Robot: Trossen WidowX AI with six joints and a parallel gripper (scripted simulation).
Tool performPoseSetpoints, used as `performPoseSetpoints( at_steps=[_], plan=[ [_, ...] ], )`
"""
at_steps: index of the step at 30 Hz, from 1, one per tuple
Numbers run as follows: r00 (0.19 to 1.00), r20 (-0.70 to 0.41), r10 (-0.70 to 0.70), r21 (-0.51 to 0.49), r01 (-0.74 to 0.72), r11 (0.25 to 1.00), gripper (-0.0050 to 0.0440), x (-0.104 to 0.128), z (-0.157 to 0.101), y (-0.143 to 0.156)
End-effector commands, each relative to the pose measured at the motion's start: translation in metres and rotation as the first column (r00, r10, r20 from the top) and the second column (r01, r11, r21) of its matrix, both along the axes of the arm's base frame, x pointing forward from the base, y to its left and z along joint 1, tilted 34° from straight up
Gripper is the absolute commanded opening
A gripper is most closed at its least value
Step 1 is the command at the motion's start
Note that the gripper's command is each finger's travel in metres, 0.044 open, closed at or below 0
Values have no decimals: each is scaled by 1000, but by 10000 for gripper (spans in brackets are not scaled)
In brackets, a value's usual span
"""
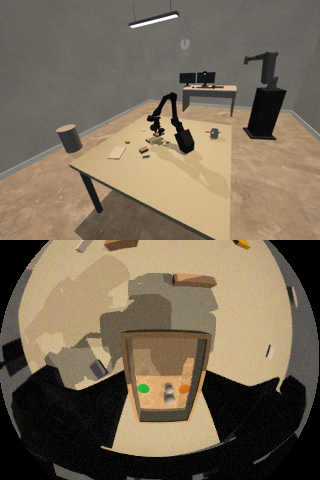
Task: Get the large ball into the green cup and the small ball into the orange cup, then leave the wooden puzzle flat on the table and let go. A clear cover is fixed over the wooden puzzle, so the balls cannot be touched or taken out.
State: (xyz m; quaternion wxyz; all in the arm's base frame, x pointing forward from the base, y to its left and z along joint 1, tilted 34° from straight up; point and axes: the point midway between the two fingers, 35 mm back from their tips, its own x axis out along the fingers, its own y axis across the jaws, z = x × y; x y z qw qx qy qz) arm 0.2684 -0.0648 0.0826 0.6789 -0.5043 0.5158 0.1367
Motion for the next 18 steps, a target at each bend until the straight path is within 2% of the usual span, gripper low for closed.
performPoseSetpoints(
  at_steps=[1,9,18],
  plan=[
    [1000,0,3,1,-3,1000,0,1,1,0],
    [999,32,4,-22,-3,1000,0,0,0,1],
    [1000,21,-4,-29,4,1000,0,1,0,1]
  ],
)
